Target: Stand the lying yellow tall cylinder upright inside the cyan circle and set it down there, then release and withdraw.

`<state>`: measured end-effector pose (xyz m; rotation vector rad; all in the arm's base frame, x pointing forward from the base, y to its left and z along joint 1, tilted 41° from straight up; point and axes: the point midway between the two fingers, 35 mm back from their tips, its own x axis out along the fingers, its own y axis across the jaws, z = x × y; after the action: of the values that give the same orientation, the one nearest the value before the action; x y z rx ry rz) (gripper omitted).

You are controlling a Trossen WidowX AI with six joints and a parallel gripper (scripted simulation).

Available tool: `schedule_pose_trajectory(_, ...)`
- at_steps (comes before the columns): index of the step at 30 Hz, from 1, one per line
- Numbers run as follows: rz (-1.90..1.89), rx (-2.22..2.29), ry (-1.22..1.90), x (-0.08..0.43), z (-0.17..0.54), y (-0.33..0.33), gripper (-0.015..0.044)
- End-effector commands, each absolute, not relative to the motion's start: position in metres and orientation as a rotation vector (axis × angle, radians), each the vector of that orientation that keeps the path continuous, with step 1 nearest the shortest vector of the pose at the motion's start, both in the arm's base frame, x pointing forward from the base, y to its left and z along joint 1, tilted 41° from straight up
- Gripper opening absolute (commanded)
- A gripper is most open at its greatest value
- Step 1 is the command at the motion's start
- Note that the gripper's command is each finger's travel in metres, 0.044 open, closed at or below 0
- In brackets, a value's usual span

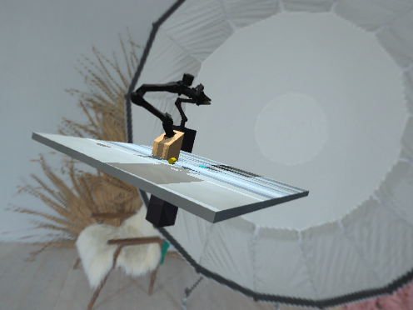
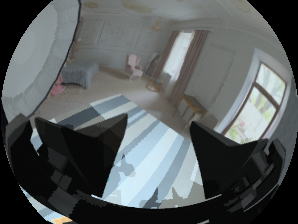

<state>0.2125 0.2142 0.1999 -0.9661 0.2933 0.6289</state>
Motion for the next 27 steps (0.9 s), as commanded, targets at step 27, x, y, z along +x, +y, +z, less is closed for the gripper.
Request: schedule_pose_trajectory(27,-1.126,0.214,0.994,0.217,0.095,-0.089,0.0309)
